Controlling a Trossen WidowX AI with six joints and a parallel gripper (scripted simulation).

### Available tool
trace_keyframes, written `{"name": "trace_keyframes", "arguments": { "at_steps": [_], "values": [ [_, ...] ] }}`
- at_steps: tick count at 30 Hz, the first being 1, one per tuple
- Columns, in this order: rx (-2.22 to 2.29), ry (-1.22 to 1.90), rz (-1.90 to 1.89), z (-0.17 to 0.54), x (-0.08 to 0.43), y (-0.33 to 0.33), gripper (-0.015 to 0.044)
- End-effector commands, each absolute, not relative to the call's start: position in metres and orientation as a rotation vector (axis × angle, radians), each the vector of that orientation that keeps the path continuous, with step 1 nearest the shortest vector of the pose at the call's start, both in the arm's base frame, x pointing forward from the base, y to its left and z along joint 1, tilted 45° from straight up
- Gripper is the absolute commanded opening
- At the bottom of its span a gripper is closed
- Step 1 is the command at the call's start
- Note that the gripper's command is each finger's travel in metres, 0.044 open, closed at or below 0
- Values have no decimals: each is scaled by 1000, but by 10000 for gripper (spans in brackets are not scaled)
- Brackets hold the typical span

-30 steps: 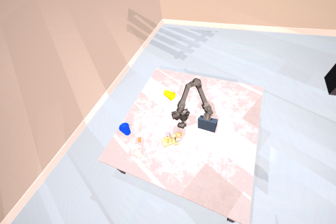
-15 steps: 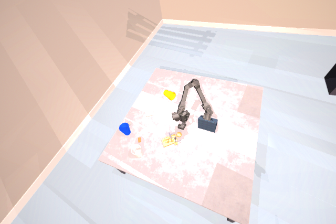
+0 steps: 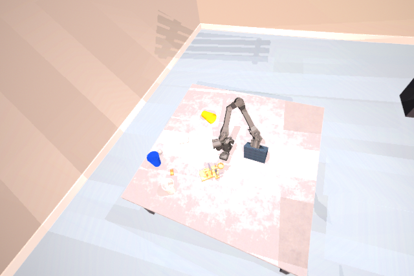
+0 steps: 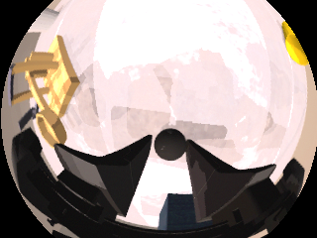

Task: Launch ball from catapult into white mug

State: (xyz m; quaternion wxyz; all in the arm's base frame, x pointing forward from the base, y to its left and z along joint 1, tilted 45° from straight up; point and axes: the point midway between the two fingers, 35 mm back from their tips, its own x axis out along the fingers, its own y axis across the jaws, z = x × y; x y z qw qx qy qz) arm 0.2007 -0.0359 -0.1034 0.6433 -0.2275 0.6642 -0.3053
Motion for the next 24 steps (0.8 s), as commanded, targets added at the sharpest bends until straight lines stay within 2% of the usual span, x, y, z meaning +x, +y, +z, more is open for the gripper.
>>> {"name": "trace_keyframes", "arguments": {
  "at_steps": [1,5,9,24],
  "values": [
    [-525,1511,-695,-103,201,-37,122],
    [-525,1511,-695,-103,201,-37,96],
    [-523,1511,-692,-98,204,-31,0],
    [-519,1514,-686,-28,213,33,0]
  ]
}}
